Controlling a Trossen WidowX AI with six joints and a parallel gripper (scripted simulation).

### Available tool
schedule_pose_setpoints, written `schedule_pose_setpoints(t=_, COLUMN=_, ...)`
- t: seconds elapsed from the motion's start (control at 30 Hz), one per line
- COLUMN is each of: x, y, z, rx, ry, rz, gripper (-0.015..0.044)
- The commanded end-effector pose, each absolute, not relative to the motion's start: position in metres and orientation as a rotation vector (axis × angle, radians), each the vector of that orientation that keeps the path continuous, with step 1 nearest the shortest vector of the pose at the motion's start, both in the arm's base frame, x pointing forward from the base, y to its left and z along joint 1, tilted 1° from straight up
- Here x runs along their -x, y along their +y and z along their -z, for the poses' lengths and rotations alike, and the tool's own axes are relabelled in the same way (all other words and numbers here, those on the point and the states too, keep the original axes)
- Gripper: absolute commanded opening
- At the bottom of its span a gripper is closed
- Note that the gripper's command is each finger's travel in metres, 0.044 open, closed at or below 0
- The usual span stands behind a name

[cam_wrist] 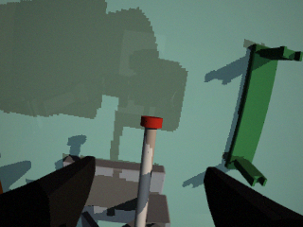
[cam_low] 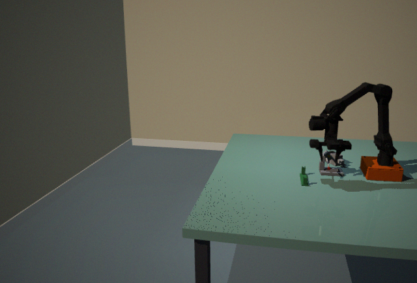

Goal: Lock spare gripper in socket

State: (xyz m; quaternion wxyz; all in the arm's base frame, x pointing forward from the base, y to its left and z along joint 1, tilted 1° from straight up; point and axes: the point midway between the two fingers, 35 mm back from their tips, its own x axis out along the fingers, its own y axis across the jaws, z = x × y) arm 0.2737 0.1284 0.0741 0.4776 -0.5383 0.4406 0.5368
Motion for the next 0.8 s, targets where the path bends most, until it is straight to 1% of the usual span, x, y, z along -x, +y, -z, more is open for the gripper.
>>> schedule_pose_setpoints(t=0.0, x=-0.273, y=0.127, z=-0.067, rx=1.316, ry=1.084, rz=-1.309, gripper=0.03)
schedule_pose_setpoints(t=0.77, x=-0.274, y=0.127, z=-0.029, rx=1.316, ry=1.085, rz=-1.309, gripper=0.03)
